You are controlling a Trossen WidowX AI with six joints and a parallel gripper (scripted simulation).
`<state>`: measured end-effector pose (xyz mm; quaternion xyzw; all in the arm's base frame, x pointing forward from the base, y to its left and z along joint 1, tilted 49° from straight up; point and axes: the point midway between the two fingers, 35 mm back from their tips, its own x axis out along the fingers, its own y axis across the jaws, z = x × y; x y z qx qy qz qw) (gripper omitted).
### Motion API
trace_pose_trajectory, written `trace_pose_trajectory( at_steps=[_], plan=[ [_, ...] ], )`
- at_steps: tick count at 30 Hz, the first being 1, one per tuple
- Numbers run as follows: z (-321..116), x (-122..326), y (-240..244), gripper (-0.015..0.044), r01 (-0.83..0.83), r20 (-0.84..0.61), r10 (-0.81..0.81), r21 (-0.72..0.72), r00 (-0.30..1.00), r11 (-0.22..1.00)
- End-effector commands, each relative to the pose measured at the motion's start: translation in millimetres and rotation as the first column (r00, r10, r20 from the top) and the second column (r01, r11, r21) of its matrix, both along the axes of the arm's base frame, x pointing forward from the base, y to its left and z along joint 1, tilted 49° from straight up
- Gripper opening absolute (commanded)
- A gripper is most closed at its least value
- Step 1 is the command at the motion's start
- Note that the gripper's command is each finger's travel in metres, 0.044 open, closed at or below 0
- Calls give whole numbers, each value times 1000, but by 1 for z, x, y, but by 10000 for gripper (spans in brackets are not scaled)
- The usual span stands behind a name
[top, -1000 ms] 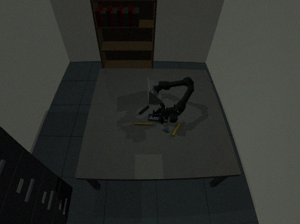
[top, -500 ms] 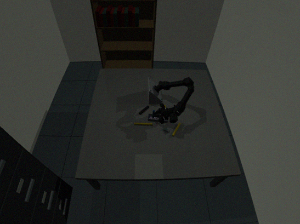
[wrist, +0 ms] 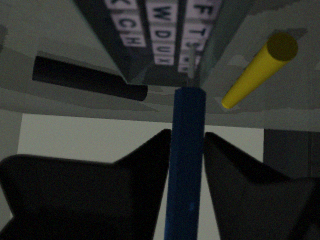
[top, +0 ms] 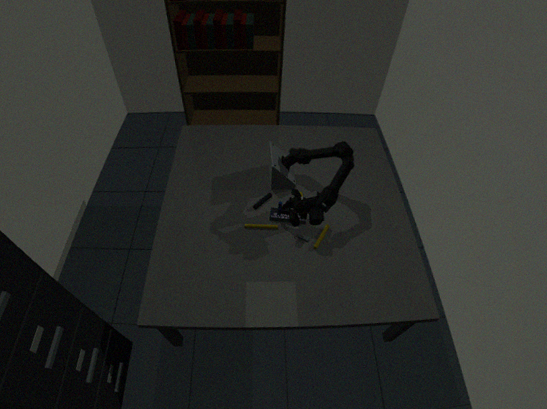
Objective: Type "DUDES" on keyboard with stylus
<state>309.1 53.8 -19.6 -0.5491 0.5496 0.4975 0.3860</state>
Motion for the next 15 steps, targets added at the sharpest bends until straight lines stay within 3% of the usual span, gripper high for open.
trace_pose_trajectory(
  at_steps=[1, 15],
  plan=[
    [0, -1, 0, 81, 5, -2, -5, 4, 1000, 1000],
    [24, 5, -27, 81, 5, -2, -5, 2, 1000, 1000]
  ],
)
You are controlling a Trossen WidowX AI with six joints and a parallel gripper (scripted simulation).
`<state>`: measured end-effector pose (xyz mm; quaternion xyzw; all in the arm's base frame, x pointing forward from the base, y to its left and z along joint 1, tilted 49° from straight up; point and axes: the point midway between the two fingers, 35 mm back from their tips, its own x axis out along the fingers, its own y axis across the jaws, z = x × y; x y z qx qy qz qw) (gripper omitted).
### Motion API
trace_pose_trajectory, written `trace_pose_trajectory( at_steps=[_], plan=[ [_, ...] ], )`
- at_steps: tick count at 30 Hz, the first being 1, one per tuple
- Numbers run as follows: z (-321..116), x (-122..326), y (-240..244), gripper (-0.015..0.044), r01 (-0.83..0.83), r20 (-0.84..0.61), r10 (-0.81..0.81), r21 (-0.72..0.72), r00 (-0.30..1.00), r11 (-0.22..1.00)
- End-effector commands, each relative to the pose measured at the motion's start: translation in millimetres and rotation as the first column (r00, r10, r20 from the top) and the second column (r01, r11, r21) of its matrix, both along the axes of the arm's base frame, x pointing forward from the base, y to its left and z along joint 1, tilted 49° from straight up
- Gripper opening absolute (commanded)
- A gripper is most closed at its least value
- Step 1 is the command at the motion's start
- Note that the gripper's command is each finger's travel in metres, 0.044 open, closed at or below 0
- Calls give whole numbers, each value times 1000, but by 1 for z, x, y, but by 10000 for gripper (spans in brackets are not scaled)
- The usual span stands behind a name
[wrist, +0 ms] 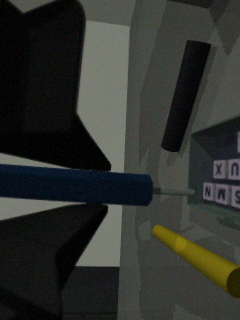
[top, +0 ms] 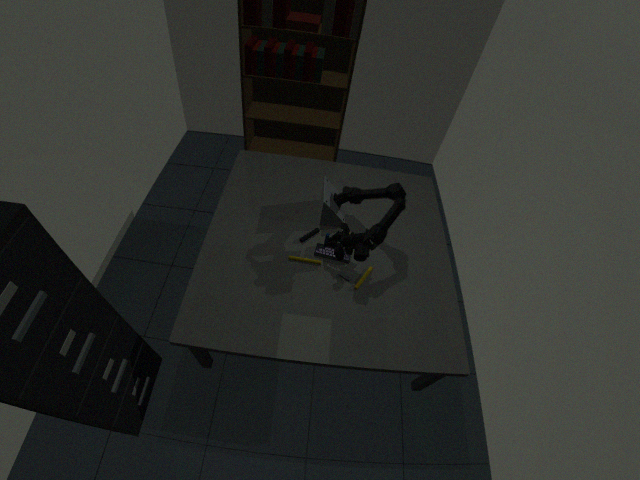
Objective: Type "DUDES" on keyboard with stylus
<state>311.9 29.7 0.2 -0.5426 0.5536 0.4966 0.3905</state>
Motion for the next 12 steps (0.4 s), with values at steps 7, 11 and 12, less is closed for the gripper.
trace_pose_trajectory(
  at_steps=[7, 11, 12],
  plan=[
    [2, 1, -2, 81, -3, -1, 3, 1, 1000, 1000],
    [2, 1, -2, 81, -3, -1, 3, 1, 1000, 1000],
    [2, 1, -2, 81, -3, -1, 3, 1, 1000, 1000]
  ],
)
